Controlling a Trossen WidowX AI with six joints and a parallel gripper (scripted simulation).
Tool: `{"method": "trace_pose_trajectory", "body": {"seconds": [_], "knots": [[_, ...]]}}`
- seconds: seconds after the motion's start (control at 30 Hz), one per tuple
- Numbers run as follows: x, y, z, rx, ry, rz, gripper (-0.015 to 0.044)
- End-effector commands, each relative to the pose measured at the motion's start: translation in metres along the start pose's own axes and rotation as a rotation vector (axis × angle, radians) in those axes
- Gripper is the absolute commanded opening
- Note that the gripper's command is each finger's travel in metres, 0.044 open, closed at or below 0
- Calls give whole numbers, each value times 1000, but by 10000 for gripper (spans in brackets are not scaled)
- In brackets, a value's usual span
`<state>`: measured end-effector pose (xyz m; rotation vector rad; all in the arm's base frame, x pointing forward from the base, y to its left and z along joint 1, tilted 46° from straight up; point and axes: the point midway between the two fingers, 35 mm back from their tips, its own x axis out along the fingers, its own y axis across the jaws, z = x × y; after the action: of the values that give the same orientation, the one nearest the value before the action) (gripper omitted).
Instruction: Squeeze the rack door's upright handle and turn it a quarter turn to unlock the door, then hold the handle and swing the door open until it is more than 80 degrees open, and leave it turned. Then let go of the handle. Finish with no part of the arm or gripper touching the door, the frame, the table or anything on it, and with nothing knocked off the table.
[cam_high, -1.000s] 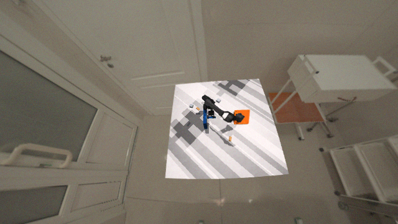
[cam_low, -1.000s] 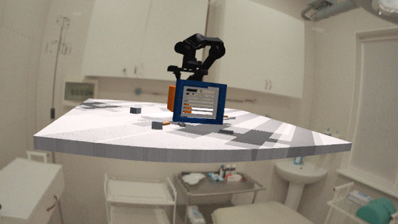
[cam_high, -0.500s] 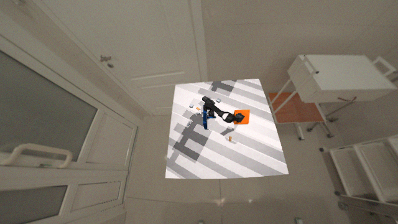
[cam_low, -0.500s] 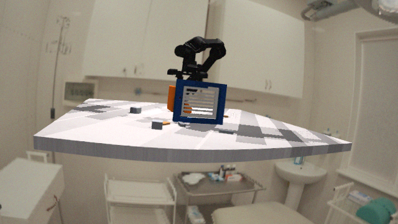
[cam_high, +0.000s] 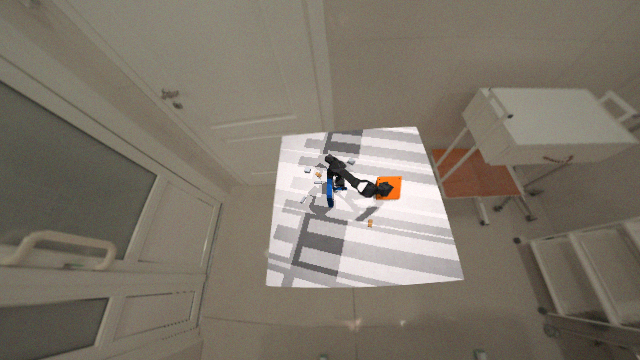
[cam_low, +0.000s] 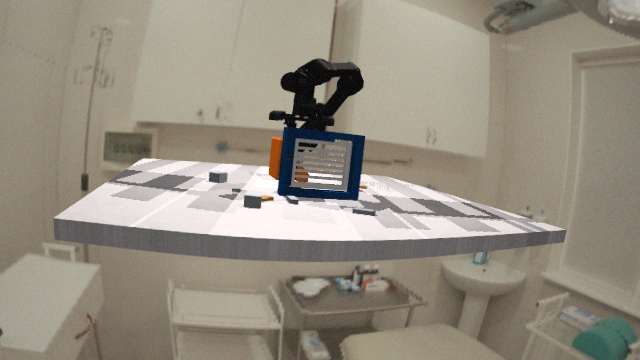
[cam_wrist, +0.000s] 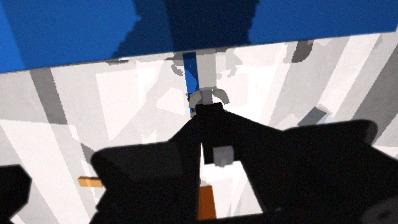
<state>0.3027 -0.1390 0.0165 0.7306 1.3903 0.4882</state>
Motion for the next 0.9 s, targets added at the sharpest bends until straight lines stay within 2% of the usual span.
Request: {"method": "trace_pose_trajectory", "body": {"seconds": [0.0,0.1,0.87], "knots": [[1,0,0,4,1,1,10],[1,0,0,76,1,1,10],[1,0,0,1209,1,0,10]]}}
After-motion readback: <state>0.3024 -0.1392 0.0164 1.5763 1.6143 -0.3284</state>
